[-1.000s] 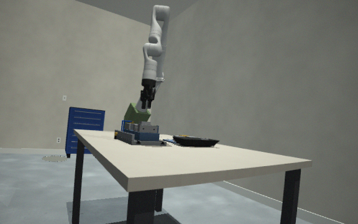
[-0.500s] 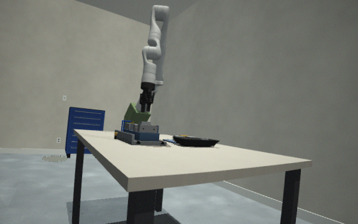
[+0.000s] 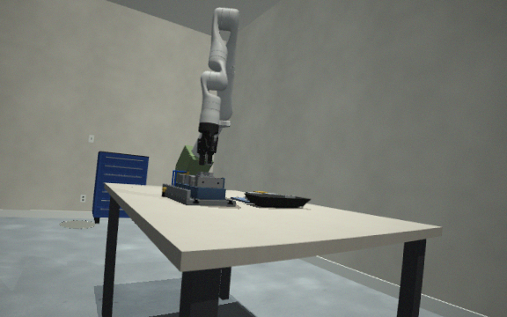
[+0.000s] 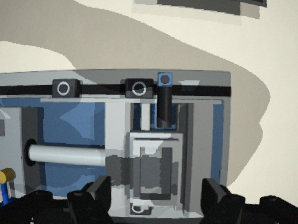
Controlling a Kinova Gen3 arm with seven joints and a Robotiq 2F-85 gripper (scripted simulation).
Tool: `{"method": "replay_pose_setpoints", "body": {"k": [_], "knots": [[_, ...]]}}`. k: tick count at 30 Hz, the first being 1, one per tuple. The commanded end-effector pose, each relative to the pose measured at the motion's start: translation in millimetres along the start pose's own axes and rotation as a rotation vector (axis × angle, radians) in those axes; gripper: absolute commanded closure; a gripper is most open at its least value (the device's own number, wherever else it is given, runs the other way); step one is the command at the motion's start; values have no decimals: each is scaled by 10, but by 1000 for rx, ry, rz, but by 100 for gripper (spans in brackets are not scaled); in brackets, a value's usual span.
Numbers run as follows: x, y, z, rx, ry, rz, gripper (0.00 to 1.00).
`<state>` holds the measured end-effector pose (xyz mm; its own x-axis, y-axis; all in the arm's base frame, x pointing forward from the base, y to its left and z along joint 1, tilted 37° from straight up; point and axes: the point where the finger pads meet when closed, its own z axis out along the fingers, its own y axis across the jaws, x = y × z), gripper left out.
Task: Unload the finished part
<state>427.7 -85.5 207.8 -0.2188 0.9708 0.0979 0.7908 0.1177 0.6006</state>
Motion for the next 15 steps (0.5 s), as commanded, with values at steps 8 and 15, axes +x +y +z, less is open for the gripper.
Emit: {"method": "replay_pose_setpoints", "body": {"k": [8, 15], "knots": [[59, -17, 131, 6, 11, -4, 33], [63, -34, 158, 11, 12, -4, 33]]}}
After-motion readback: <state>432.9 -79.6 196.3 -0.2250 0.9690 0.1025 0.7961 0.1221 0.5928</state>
